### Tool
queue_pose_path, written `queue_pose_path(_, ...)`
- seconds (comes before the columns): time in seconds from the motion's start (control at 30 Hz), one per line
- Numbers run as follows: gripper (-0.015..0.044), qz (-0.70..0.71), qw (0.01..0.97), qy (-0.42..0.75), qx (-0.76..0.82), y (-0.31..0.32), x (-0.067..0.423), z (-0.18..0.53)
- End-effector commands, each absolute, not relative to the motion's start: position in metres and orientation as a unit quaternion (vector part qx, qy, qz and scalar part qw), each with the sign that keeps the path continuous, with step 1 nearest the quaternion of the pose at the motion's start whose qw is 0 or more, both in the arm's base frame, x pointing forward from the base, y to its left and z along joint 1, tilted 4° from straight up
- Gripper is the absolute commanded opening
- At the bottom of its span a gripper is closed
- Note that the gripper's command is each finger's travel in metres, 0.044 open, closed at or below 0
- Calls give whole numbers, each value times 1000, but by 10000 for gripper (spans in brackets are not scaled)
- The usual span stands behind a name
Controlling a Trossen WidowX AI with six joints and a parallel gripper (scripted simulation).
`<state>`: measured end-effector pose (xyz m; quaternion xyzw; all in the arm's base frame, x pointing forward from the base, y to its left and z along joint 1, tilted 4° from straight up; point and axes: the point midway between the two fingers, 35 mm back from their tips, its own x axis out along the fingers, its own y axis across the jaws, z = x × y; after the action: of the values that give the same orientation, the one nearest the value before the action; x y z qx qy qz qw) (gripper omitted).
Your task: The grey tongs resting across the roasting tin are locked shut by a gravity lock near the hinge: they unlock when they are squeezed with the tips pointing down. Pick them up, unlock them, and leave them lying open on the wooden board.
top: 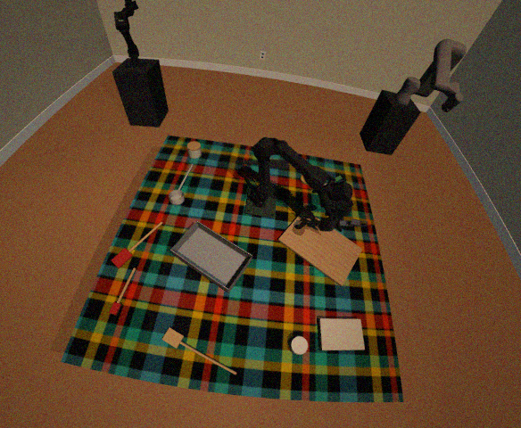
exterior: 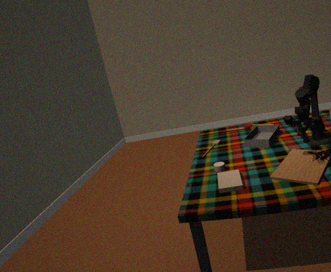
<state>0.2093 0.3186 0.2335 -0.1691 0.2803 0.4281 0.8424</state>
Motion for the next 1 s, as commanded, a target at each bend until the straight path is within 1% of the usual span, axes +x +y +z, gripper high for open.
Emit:
queue_pose_path(0.0,-150,427,838,292,-172,322,211,238)
queue_pose_path(0.97,-150,388,768,445,-249,329,216,225)
